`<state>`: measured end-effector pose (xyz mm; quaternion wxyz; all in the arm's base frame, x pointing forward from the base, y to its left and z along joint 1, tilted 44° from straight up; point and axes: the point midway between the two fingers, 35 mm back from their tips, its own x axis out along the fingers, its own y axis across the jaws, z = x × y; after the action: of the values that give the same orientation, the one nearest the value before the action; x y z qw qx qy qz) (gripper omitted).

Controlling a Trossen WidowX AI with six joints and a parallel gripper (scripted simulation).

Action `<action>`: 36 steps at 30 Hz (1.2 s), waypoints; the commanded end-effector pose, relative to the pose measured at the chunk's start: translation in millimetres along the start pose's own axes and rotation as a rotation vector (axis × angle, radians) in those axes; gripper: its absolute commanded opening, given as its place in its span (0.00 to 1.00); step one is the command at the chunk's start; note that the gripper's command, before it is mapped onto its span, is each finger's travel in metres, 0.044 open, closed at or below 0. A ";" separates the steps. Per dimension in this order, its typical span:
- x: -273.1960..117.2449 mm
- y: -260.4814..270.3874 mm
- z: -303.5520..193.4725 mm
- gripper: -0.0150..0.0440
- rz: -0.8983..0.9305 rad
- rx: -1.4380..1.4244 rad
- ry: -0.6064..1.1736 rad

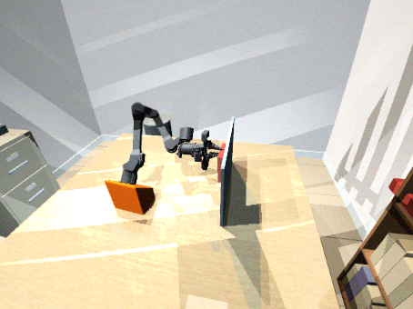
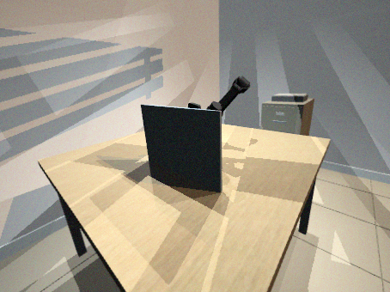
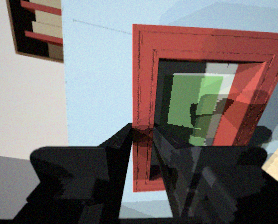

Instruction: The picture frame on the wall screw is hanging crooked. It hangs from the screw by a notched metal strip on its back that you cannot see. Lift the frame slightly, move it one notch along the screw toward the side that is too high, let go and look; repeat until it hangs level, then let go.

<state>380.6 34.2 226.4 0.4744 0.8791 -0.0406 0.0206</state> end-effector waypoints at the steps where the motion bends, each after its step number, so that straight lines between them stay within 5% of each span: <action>1: 0.1 0.1 -0.4 0.25 -0.001 0.002 0.003; 36: 0.1 6.1 0.0 0.25 0.000 0.002 0.003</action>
<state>380.1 33.3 228.5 0.4756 0.8787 -0.0344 0.0202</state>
